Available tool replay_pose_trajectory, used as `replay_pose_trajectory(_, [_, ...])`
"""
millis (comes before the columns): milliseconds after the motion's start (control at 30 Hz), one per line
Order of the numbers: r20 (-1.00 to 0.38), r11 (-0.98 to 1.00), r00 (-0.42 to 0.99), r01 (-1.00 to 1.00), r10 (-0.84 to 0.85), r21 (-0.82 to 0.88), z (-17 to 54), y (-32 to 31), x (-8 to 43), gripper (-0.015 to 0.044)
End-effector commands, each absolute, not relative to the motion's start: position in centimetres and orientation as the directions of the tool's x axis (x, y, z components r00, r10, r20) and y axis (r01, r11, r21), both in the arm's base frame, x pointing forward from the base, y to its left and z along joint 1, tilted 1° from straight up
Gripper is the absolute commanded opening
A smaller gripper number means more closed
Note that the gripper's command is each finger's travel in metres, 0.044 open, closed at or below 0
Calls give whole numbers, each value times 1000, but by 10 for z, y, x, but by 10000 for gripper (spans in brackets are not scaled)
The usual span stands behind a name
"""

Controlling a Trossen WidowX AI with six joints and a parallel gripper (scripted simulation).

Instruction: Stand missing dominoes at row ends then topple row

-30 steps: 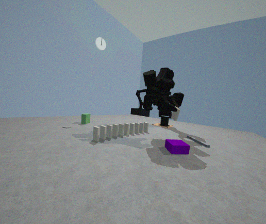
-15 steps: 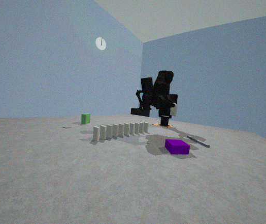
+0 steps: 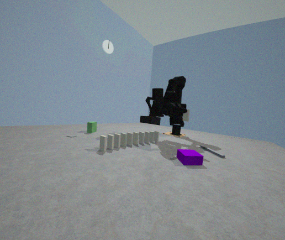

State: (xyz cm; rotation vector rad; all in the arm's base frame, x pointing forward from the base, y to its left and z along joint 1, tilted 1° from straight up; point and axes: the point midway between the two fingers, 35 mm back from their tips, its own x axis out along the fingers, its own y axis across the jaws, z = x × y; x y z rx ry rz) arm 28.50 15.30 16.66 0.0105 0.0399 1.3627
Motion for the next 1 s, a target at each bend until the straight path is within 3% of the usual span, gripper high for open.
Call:
replay_pose_trajectory(0, [-3,165,165,-986,986,-3,167,147,266,21])
replay_pose_trajectory(967, [0,142,142,-989,990,-32,149,143,254,21])
